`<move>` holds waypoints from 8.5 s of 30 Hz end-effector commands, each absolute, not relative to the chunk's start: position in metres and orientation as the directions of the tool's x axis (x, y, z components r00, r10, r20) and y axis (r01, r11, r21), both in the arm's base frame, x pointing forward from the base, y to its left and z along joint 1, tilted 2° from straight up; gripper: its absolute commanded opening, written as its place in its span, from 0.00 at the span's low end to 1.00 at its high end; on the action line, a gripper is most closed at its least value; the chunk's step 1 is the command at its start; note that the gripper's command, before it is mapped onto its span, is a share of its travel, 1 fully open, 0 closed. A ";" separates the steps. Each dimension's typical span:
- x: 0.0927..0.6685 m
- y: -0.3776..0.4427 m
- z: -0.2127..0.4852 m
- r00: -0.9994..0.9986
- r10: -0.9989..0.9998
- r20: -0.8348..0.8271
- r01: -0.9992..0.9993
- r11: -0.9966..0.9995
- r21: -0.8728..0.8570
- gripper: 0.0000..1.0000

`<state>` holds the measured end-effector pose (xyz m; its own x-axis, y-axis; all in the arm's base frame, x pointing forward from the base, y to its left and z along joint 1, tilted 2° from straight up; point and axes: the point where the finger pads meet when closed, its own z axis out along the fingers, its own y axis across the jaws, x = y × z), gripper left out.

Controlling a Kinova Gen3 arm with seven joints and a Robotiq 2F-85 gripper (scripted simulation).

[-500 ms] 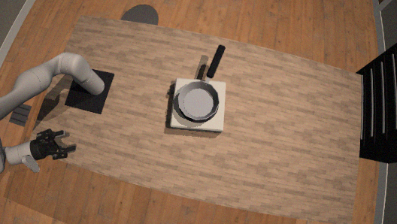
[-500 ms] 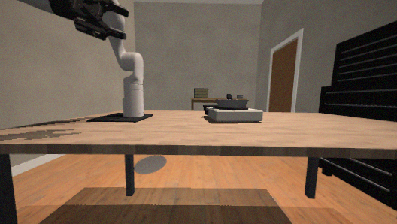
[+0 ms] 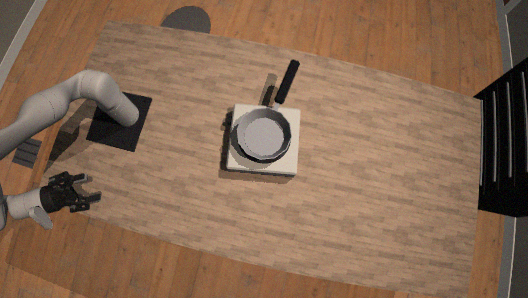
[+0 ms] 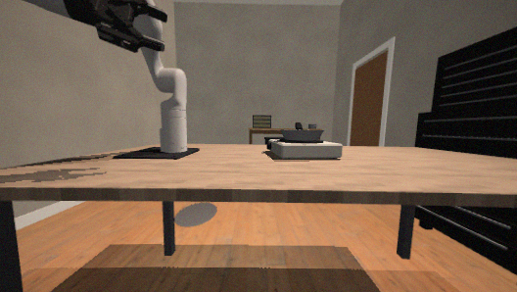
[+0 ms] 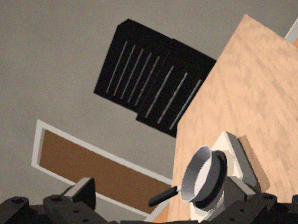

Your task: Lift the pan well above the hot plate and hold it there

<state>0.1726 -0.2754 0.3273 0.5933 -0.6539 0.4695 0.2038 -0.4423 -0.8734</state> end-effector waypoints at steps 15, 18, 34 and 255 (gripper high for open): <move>0.181 -0.263 0.325 0.616 -0.609 0.499 0.225 -0.471 -0.853 1.00; 0.185 -0.257 0.323 0.627 -0.587 0.512 0.236 -0.484 -0.843 1.00; 0.246 -0.170 0.301 0.728 -0.234 0.645 0.398 -0.621 -0.675 1.00; 0.532 0.231 0.115 0.034 0.999 -0.032 0.999 -0.034 0.017 0.00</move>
